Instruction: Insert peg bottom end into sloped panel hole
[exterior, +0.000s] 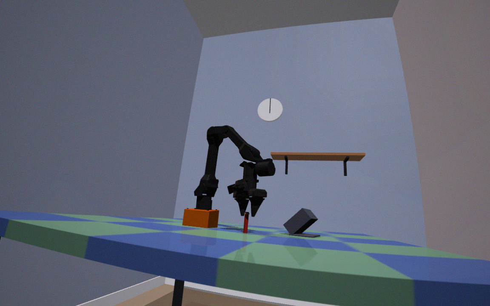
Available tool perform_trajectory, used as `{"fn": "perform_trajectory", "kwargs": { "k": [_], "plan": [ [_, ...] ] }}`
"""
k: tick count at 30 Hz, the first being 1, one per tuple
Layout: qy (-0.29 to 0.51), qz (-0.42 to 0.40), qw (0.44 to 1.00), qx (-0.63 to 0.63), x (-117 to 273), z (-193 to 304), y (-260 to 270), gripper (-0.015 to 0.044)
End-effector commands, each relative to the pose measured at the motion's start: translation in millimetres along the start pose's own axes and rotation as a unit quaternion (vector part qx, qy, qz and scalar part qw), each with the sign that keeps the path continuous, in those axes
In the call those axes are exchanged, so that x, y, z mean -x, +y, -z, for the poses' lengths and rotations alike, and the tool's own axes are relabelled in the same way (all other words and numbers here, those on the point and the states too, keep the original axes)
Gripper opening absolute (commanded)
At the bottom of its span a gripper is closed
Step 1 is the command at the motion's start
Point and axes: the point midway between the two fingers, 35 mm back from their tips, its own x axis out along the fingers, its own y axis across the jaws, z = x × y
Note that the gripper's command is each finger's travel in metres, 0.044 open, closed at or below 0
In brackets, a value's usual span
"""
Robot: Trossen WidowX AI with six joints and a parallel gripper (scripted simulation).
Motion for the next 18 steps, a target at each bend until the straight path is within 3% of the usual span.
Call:
{"fn": "perform_trajectory", "kwargs": {
  "k": [1,15,18],
  "plan": [
    [-0.004,0.002,1.000,0.002,-8,-1,-1,0.0440],
    [-0.004,0.002,1.000,0.002,-26,-3,-3,0.0440],
    [-0.001,0.001,1.000,0.000,-23,-1,-2,0.0361]
  ]
}}
